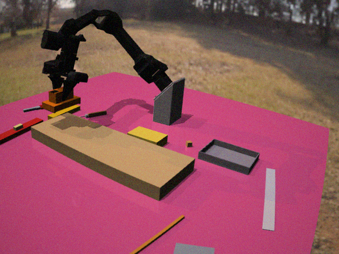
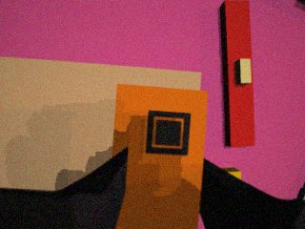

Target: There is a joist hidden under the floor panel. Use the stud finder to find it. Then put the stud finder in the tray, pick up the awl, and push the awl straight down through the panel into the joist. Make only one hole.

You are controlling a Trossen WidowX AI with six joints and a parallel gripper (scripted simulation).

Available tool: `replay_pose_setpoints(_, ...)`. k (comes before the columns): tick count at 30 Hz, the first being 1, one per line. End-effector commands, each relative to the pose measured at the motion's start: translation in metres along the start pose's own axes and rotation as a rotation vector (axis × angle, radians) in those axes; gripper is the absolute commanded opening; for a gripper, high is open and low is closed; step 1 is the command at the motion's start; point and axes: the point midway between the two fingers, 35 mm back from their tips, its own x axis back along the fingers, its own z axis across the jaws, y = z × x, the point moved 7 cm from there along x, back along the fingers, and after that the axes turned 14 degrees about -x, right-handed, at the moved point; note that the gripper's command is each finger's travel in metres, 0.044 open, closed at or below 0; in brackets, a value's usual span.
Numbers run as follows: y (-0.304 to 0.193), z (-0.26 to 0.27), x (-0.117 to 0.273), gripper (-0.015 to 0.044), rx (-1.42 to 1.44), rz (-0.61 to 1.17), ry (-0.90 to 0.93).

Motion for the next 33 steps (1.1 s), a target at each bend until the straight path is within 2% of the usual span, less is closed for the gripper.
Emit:
replay_pose_setpoints(1, -0.001, 0.0, -0.007, 0.0, 0.004, -0.001, 0.005)
replay_pose_setpoints(33, -0.015, -0.004, -0.054, 0.0, 0.004, -0.004, 0.0)
